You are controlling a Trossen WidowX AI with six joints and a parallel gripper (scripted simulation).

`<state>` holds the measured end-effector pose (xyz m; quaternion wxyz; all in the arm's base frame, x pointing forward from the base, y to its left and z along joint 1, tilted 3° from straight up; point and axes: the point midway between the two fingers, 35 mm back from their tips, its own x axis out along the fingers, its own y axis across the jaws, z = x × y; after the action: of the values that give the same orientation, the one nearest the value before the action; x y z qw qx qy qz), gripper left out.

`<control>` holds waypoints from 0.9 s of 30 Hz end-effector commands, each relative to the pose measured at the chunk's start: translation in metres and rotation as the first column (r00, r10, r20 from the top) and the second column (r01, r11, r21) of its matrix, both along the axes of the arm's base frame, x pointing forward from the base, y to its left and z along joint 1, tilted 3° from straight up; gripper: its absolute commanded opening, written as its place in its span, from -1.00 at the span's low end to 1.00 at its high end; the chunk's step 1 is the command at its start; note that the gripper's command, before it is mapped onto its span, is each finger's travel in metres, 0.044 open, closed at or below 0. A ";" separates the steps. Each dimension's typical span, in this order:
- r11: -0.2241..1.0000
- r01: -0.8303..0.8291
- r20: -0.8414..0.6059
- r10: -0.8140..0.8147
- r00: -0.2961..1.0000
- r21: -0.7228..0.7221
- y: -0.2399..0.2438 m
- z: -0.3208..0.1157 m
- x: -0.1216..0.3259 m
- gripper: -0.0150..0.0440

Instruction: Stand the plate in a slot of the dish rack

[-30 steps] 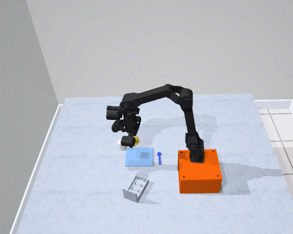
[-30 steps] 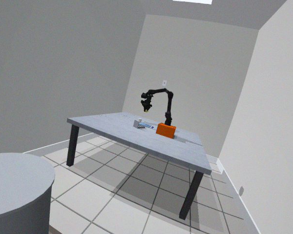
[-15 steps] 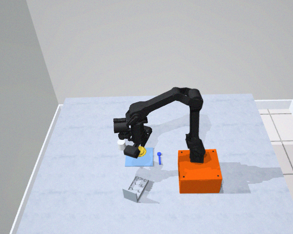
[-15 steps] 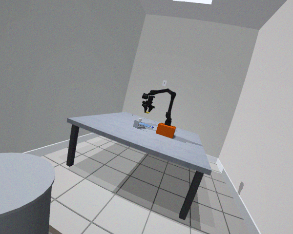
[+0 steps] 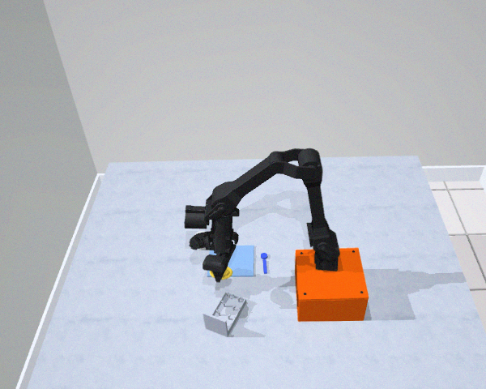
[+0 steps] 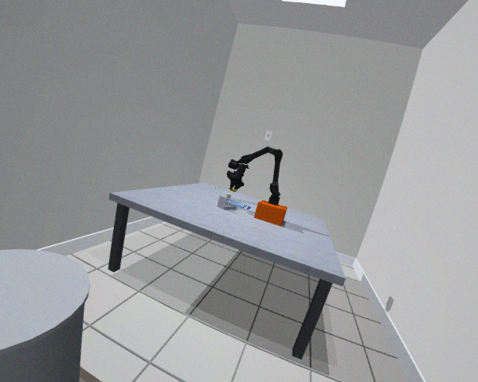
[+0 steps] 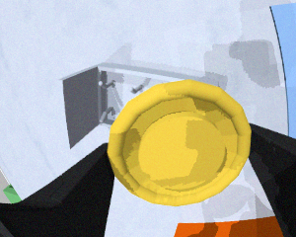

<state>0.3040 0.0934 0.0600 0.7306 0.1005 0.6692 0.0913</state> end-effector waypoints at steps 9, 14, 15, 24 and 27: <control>0.956 -0.212 0.148 0.184 0.972 0.203 0.010 -0.036 0.014 -0.49; 0.915 -0.304 0.243 0.242 0.939 0.264 0.012 -0.048 0.018 -0.49; 0.906 -0.323 0.264 0.252 0.931 0.274 0.012 -0.050 0.019 -0.49; 0.808 -0.491 0.465 0.316 0.827 0.326 0.013 -0.064 0.020 -0.49; 0.771 -0.546 0.536 0.325 0.779 0.327 0.013 -0.068 0.019 -0.49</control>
<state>0.3263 0.1061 -0.0037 0.7724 0.0900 0.4736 0.4135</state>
